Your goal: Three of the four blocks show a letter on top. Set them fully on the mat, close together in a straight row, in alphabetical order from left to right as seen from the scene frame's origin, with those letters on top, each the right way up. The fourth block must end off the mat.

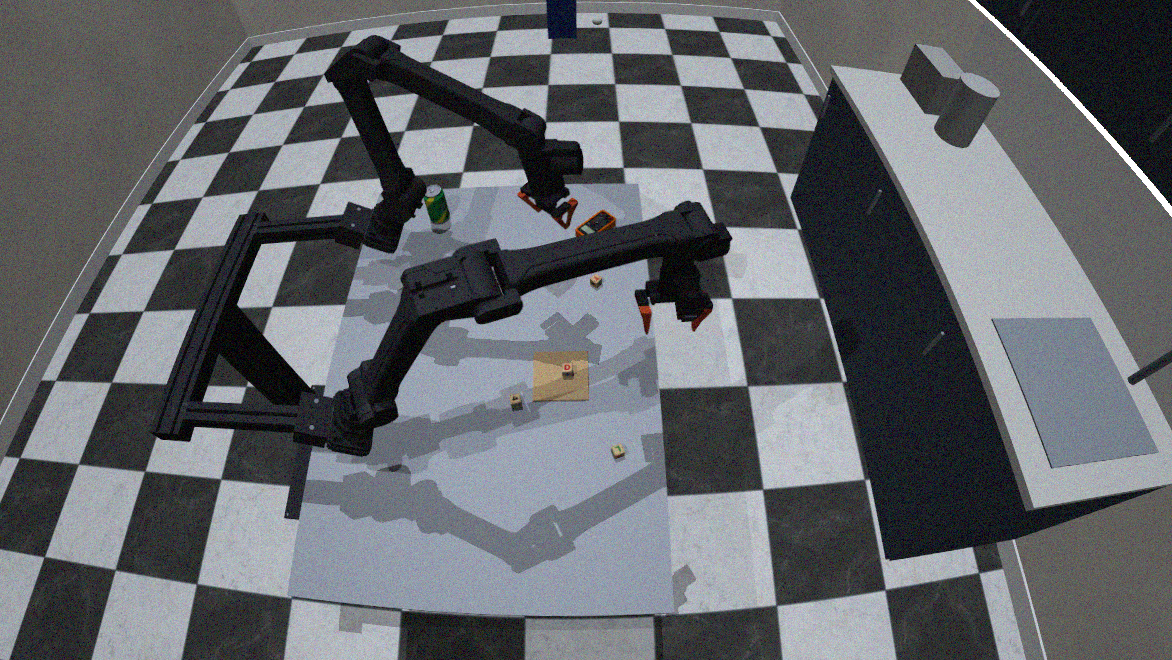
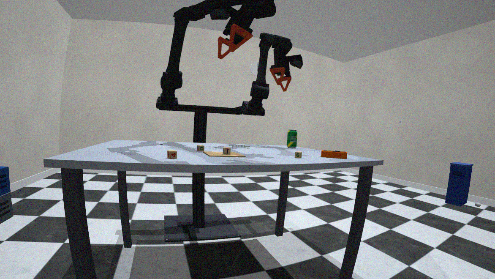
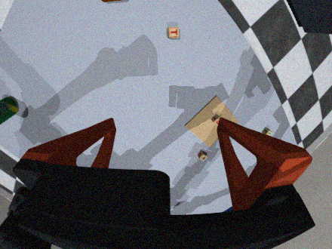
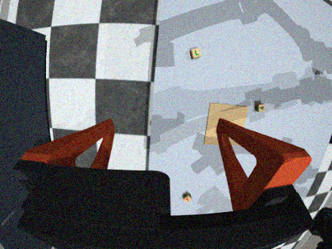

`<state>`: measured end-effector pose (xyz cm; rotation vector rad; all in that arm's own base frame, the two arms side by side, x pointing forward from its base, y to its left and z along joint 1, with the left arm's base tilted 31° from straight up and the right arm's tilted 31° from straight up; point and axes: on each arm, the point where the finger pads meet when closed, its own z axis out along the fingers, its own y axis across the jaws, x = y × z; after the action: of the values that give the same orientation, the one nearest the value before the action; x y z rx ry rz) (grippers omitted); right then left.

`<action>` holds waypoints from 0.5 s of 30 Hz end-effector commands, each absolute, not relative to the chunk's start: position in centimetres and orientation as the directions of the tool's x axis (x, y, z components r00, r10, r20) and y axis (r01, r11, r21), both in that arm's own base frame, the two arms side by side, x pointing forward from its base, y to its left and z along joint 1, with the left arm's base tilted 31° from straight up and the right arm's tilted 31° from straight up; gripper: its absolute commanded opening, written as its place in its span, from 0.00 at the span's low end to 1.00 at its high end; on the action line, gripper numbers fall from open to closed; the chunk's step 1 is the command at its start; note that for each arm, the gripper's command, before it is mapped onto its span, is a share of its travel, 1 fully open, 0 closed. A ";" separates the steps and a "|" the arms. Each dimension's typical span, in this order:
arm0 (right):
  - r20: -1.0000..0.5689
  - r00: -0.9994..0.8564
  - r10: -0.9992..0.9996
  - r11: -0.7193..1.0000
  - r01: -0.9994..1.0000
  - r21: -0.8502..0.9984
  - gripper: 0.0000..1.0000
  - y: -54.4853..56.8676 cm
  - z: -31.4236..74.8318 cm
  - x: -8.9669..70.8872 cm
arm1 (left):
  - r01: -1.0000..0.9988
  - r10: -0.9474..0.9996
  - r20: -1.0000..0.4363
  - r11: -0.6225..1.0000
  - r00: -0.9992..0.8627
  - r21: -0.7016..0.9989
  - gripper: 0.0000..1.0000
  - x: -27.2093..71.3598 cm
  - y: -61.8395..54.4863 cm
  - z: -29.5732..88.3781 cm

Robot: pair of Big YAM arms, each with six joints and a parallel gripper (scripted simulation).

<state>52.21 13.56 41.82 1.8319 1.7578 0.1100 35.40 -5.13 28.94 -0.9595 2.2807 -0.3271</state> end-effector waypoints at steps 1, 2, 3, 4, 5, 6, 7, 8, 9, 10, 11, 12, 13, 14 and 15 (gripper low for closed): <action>-0.325 0.113 0.939 0.067 0.866 0.495 1.00 14.0 43.0 51.1 | -0.511 -0.662 -0.507 0.749 -0.552 -0.422 1.00 36.3 -4.9 28.0; -0.325 0.109 0.939 0.074 0.862 0.501 1.00 14.1 42.6 50.8 | -0.485 -0.635 -0.536 0.772 -0.557 -0.410 1.00 36.9 -4.8 27.5; -0.327 0.107 0.939 0.078 0.859 0.507 1.00 14.2 42.2 50.7 | -0.462 -0.610 -0.564 0.792 -0.557 -0.400 1.00 37.5 -4.7 27.1; -0.329 0.106 0.938 0.083 0.854 0.513 1.00 14.2 41.6 50.5 | -0.437 -0.583 -0.595 0.811 -0.554 -0.388 1.00 38.1 -4.5 26.7; -0.332 0.105 0.937 0.090 0.849 0.521 1.00 14.3 40.7 50.2 | -0.409 -0.552 -0.629 0.832 -0.547 -0.374 1.00 38.8 -4.4 26.1; -0.337 0.104 0.936 0.098 0.842 0.531 1.00 14.4 39.7 49.9 | -0.379 -0.518 -0.667 0.853 -0.536 -0.358 1.00 39.7 -4.2 25.4; -0.343 0.103 0.934 0.107 0.834 0.542 1.00 14.4 38.4 49.5 | -0.351 -0.484 -0.703 0.873 -0.522 -0.340 1.00 40.5 -4.0 24.7; -0.350 0.102 0.931 0.117 0.825 0.552 1.00 14.5 37.2 49.0 | -0.323 -0.451 -0.734 0.889 -0.507 -0.323 1.00 41.3 -3.9 24.0; -0.357 0.101 0.929 0.127 0.817 0.563 1.00 14.5 35.8 48.5 | -0.303 -0.425 -0.761 0.902 -0.491 -0.308 1.00 42.0 -3.7 23.4; -0.364 0.101 0.926 0.138 0.808 0.573 1.00 14.6 34.4 48.0 | -0.288 -0.406 -0.781 0.910 -0.474 -0.298 1.00 42.6 -3.6 23.0; -0.372 0.100 0.923 0.148 0.798 0.584 1.00 14.6 33.0 47.5 | -0.274 -0.387 -0.800 0.918 -0.458 -0.287 1.00 43.2 -3.4 22.5; -0.372 0.100 0.923 0.148 0.798 0.584 1.00 14.6 33.0 47.5 | -0.274 -0.387 -0.800 0.918 -0.458 -0.287 1.00 43.2 -3.4 22.5; -0.372 0.100 0.923 0.148 0.798 0.584 1.00 14.6 33.0 47.5 | -0.274 -0.387 -0.800 0.918 -0.458 -0.287 1.00 43.2 -3.4 22.5; -0.379 0.100 0.920 0.159 0.788 0.594 1.00 14.7 31.6 47.0 | -0.247 -0.350 -0.828 0.933 -0.438 -0.263 1.00 44.0 -3.2 21.6; -0.387 0.100 0.917 0.171 0.778 0.605 1.00 14.7 30.1 46.4 | -0.225 -0.318 -0.851 0.944 -0.418 -0.243 1.00 44.7 -3.1 20.9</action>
<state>47.02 13.93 30.47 1.6872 1.7116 0.1472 42.17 -3.55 21.19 -0.5452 2.1061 -0.1497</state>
